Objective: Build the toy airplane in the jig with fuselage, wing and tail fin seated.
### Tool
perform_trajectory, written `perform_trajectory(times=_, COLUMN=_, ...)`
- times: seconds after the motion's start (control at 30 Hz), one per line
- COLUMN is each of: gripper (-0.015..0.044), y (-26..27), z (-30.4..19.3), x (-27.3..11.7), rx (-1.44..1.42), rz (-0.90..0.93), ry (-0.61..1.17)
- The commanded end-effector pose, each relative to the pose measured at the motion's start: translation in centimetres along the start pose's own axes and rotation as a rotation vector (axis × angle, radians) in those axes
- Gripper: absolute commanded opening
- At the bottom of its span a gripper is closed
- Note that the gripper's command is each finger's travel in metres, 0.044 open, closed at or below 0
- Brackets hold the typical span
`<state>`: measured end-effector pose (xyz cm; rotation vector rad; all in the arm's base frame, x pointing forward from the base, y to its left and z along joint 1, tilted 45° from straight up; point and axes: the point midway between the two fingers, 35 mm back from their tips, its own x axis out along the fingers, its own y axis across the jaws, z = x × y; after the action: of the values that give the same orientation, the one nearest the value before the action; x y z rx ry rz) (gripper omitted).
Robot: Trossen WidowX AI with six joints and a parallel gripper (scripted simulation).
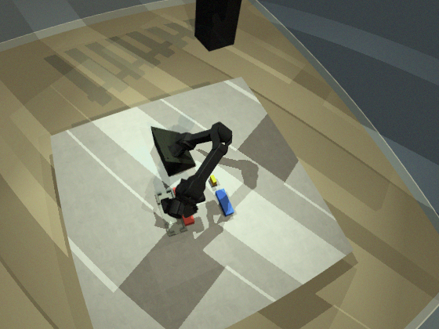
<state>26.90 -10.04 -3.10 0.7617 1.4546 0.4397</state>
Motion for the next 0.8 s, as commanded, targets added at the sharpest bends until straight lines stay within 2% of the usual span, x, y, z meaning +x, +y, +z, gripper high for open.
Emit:
perform_trajectory(times=0.0, gripper=0.0000, y=-1.3, z=-0.2, x=0.5, rx=-0.005, rz=-0.004, ry=-0.001)
perform_trajectory(times=0.5, gripper=0.0000, y=-5.0, z=-1.0, x=2.6, rx=-0.018, rz=-0.002, ry=-0.001)
perform_trajectory(times=0.73, gripper=0.0184, y=-5.0, z=-1.0, x=2.6, rx=-0.018, rz=-0.002, ry=-0.001)
perform_trajectory(times=0.77, gripper=0.0195, y=-5.0, z=-1.0, x=2.6, rx=-0.018, rz=-0.002, ry=-0.001)
